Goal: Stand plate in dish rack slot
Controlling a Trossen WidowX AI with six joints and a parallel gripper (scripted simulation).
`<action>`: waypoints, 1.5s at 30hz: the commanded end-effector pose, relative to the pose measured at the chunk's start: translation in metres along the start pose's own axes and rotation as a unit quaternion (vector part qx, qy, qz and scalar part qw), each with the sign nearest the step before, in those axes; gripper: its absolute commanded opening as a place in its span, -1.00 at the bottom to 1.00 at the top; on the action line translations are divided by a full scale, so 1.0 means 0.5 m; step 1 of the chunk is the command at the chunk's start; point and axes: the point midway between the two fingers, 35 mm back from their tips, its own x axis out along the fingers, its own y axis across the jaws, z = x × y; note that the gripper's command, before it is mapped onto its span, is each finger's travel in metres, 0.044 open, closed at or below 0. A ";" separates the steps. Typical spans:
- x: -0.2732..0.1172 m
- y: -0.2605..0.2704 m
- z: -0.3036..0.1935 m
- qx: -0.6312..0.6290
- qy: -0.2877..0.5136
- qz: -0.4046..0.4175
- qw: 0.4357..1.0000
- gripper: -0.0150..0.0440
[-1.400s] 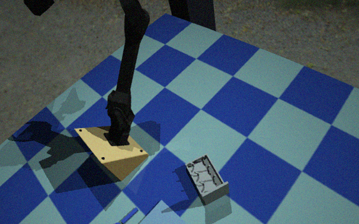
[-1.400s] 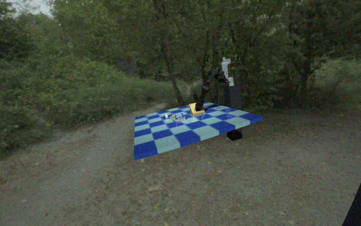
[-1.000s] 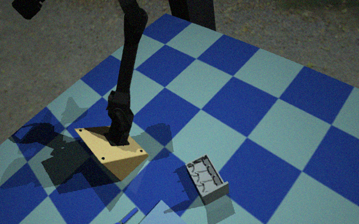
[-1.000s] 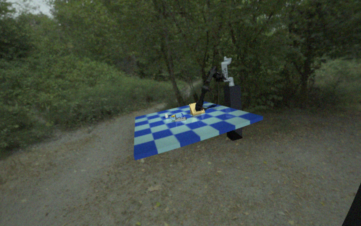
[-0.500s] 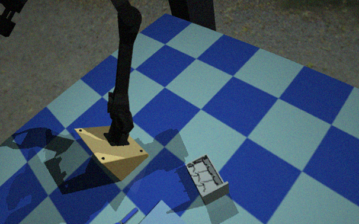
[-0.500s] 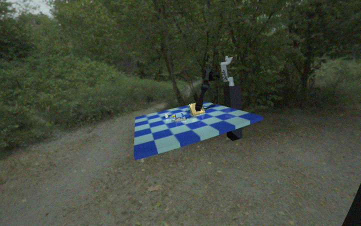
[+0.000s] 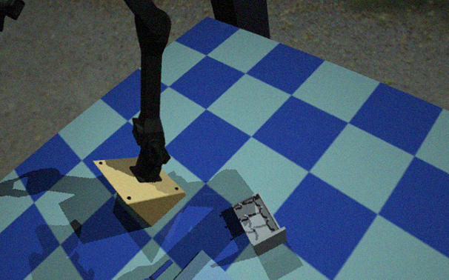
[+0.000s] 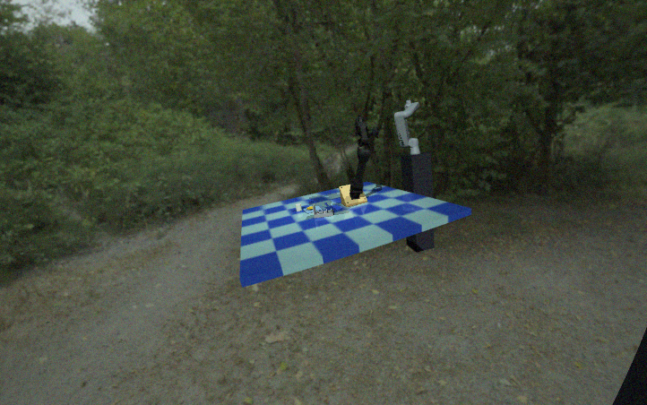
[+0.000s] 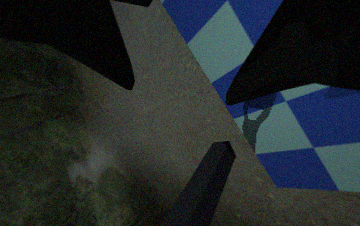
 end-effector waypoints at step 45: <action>-0.415 0.689 -0.112 -0.568 -0.139 0.370 0.722 0.86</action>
